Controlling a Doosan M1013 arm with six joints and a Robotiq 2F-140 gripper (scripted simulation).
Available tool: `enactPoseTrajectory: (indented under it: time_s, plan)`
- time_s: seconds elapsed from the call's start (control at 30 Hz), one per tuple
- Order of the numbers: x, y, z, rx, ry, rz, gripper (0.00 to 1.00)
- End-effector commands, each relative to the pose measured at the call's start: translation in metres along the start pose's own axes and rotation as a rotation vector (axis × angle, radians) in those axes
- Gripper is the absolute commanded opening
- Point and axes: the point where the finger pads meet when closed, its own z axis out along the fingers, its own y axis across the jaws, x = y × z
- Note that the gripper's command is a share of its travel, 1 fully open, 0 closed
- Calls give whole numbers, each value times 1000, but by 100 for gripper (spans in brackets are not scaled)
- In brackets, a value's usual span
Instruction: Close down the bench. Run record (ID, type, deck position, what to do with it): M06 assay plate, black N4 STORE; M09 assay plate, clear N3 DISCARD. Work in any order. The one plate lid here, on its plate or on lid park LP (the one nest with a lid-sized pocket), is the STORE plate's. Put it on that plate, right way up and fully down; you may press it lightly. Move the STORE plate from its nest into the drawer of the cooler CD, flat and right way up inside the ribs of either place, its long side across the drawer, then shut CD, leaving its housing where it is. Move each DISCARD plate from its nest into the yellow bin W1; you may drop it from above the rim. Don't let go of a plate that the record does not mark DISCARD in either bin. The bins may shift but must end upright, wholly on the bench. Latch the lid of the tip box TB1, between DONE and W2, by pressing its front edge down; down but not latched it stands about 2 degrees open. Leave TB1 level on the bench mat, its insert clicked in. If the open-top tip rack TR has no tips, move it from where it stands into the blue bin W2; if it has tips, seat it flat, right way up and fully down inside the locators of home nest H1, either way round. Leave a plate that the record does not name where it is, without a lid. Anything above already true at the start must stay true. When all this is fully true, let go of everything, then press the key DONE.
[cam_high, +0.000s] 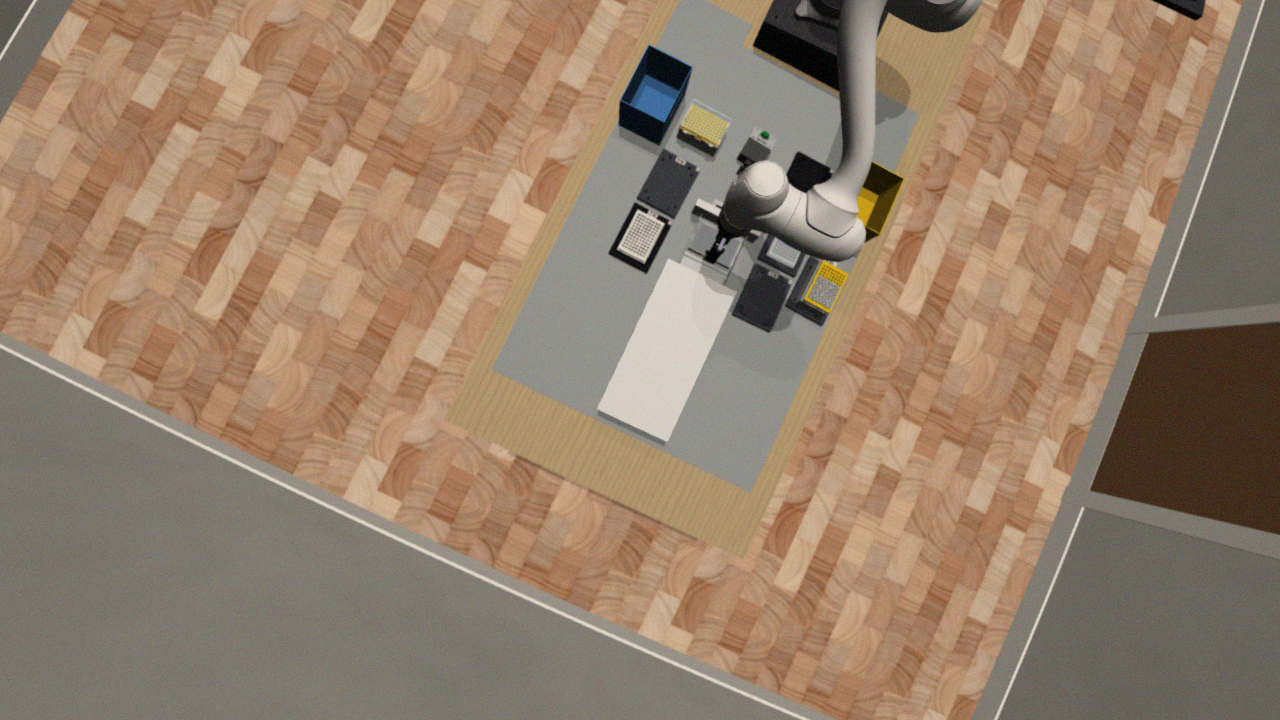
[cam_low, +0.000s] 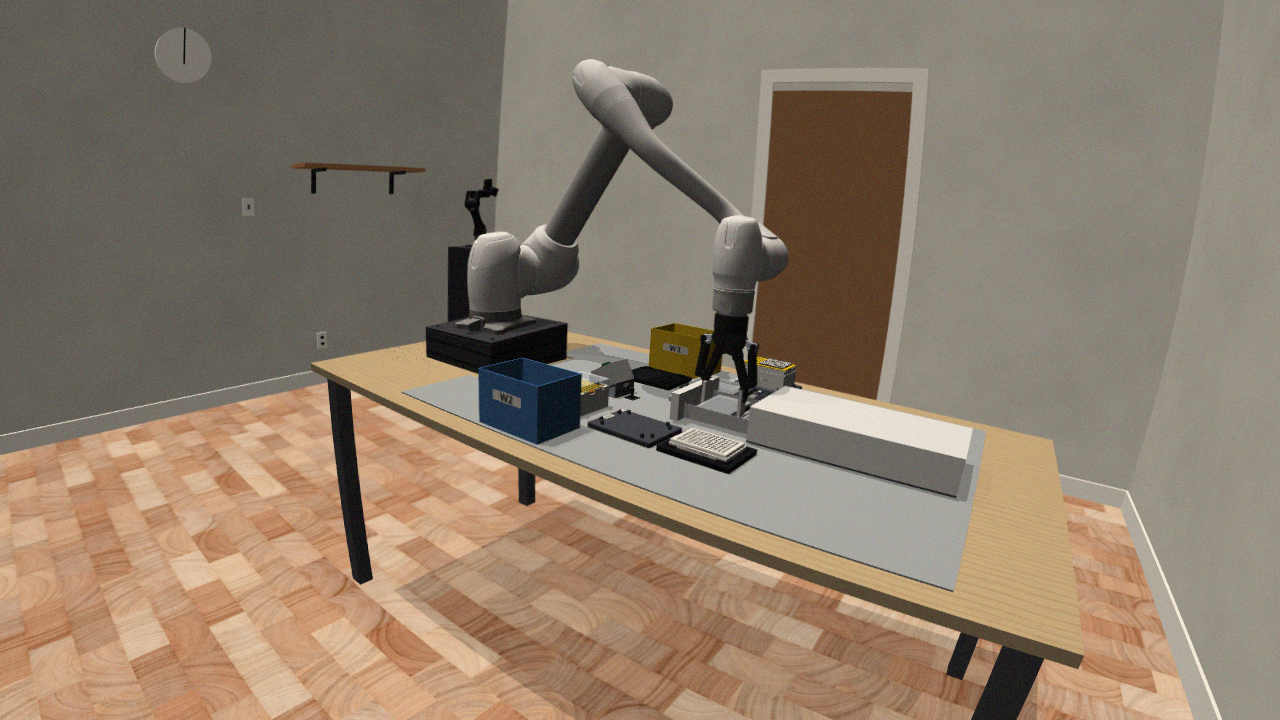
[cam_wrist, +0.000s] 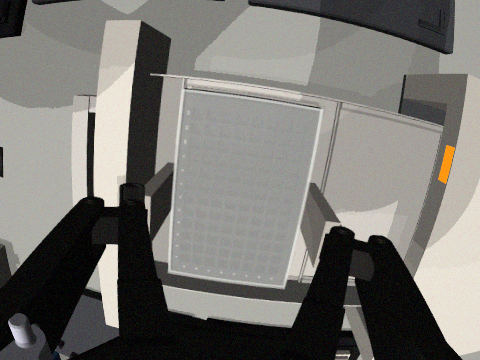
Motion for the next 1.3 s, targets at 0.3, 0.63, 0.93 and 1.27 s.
enactPoseTrajectory:
  time_s: [0.3,0.63,0.93,1.27]
  plan:
    - [0,0,3,0,0,0,0]
    - [0,0,5,0,0,0,0]
    - [0,2,5,0,0,0,0]
    - [0,3,5,0,0,0,0]
